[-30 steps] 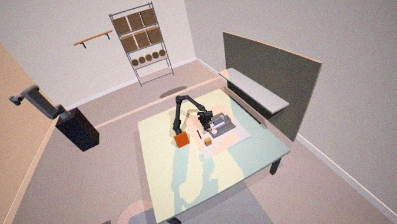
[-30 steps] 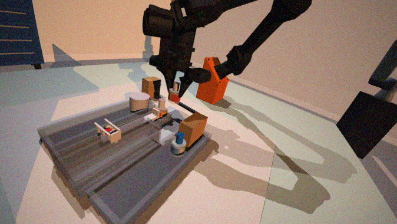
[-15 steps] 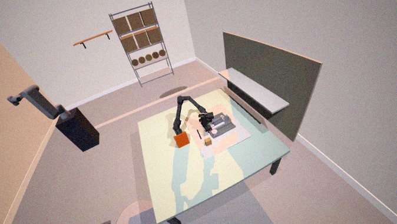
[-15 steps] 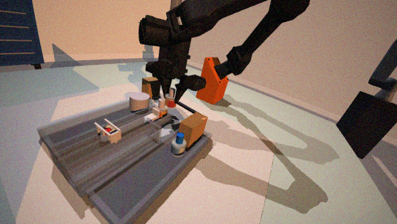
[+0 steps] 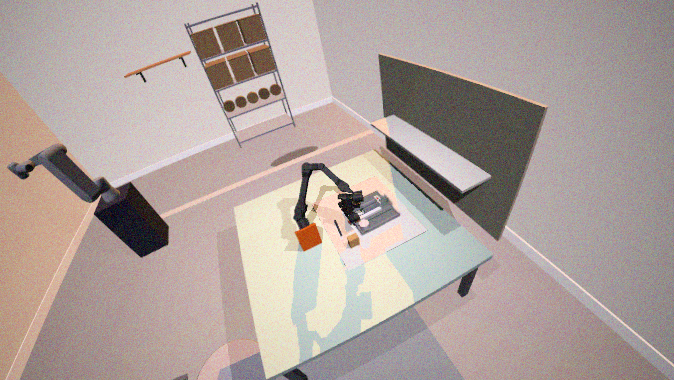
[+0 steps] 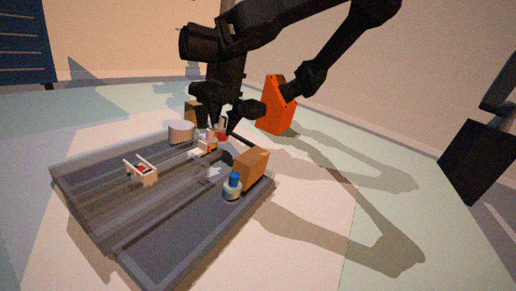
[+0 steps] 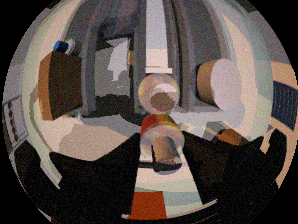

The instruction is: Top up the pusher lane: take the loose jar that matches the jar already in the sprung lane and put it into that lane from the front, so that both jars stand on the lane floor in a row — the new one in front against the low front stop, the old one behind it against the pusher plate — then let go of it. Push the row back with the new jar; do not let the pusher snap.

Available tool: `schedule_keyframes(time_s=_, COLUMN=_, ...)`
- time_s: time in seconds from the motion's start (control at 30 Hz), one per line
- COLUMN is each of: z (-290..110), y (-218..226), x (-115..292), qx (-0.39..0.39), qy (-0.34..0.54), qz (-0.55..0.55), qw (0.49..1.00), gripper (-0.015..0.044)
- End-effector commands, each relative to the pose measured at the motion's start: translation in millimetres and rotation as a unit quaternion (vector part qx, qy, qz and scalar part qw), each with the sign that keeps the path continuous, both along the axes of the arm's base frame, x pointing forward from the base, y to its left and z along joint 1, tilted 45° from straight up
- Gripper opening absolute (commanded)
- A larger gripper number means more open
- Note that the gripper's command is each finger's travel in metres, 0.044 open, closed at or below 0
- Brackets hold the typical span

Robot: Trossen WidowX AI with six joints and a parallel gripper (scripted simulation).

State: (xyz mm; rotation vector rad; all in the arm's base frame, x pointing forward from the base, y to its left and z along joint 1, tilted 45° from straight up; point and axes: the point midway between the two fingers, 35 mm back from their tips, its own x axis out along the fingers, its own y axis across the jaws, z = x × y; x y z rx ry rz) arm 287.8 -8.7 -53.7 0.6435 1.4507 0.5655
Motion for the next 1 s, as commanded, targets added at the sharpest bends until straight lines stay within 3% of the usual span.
schedule_keyframes(time_s=0.0, z=0, y=1, x=4, qx=0.001, qy=-0.001, qz=0.000, qw=1.000, gripper=0.0000)
schedule_keyframes(time_s=0.97, z=0, y=1, x=18, qx=0.001, qy=-0.001, qz=0.000, qw=1.000, gripper=0.0000)
